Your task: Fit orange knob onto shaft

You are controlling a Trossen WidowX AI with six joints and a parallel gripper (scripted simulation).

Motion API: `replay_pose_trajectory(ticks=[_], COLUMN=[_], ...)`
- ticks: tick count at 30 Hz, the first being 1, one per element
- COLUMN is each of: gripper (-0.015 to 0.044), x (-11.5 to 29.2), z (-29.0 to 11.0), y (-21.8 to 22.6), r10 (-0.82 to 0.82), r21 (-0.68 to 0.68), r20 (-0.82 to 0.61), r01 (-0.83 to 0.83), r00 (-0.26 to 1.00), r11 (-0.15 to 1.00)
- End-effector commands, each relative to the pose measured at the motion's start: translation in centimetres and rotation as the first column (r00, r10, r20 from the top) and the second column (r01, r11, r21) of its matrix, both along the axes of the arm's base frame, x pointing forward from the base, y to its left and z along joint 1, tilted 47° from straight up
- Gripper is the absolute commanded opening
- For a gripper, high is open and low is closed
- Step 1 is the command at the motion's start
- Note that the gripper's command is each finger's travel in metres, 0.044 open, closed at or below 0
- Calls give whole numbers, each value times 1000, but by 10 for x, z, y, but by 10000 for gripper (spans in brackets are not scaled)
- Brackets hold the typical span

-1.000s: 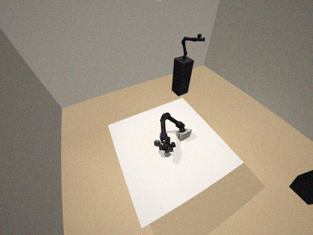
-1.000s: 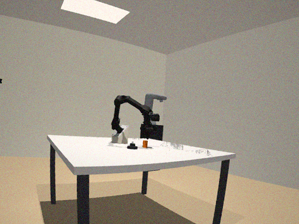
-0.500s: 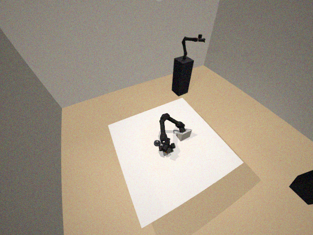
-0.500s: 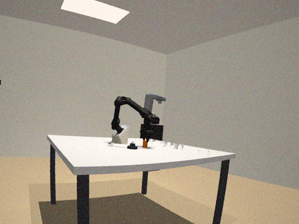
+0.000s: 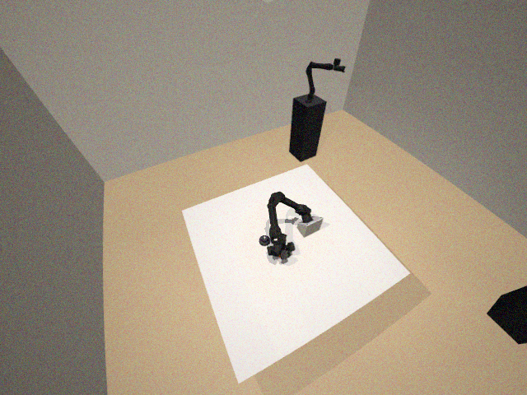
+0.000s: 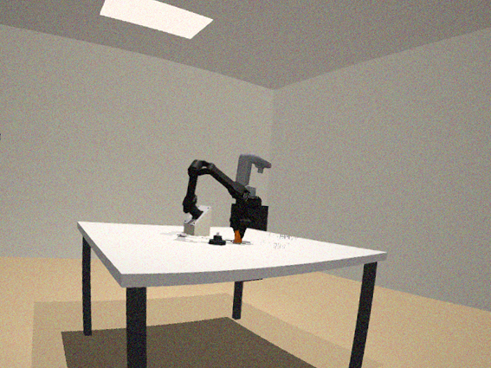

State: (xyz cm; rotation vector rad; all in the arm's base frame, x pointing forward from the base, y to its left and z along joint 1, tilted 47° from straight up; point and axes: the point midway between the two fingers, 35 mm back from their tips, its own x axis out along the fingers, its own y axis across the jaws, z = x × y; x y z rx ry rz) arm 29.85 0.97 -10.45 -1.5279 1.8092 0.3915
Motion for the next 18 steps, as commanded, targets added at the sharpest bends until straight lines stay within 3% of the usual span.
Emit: replay_pose_trajectory(ticks=[1, 9, 18], gripper=[440, 440, 204], x=[-2, -4, -4], z=[-5, -12, -12], y=[-7, -15, -15], r10=[2, 2, 2], r21=[-6, -8, -8], r20=[-8, -8, -8], r01=[-2, -2, -2], r00=[1000, 1000, 1000], r11=[1000, 1000, 1000])
